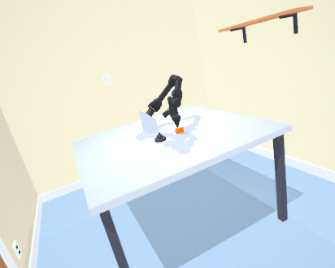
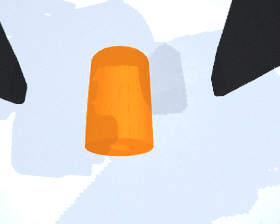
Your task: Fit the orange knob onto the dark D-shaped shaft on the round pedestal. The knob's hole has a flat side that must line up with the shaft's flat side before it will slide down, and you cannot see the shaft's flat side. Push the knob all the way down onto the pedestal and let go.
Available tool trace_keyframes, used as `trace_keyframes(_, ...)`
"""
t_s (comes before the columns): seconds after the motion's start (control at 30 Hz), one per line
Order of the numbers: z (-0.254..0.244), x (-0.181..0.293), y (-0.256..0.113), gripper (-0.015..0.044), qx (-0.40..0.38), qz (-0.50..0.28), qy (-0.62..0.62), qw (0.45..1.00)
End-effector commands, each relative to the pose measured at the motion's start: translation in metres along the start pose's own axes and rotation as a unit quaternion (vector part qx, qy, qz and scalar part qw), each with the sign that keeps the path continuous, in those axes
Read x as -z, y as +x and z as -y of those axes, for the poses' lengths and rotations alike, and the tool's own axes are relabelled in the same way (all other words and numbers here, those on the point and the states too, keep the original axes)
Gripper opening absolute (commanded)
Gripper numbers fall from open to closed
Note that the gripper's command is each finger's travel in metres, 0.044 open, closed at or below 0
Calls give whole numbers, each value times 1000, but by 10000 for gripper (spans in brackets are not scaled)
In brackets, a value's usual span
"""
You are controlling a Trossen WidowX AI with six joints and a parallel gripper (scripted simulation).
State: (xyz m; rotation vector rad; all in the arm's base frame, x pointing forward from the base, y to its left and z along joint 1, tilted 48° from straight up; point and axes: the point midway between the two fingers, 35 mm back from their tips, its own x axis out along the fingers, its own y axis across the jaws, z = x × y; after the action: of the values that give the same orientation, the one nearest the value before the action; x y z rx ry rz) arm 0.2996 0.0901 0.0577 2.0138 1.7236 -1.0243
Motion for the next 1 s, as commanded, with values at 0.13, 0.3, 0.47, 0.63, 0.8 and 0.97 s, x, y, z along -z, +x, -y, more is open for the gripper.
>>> trace_keyframes(0.13, 0, 0, 12, 440, 0, -3, 3, 1000)
trace_keyframes(0.3, 0, 0, 20, 440, 0, -3, 3, 1000)
trace_keyframes(0.47, 0, 0, 28, 440, 0, -3, 4, 1000)
trace_keyframes(0.63, 1, 0, 37, 440, 0, -3, 4, 1000)
trace_keyframes(0.8, 2, 0, 45, 440, 0, -4, 4, 1000)
trace_keyframes(0.97, 2, 0, 51, 440, 1, -4, 4, 1000)
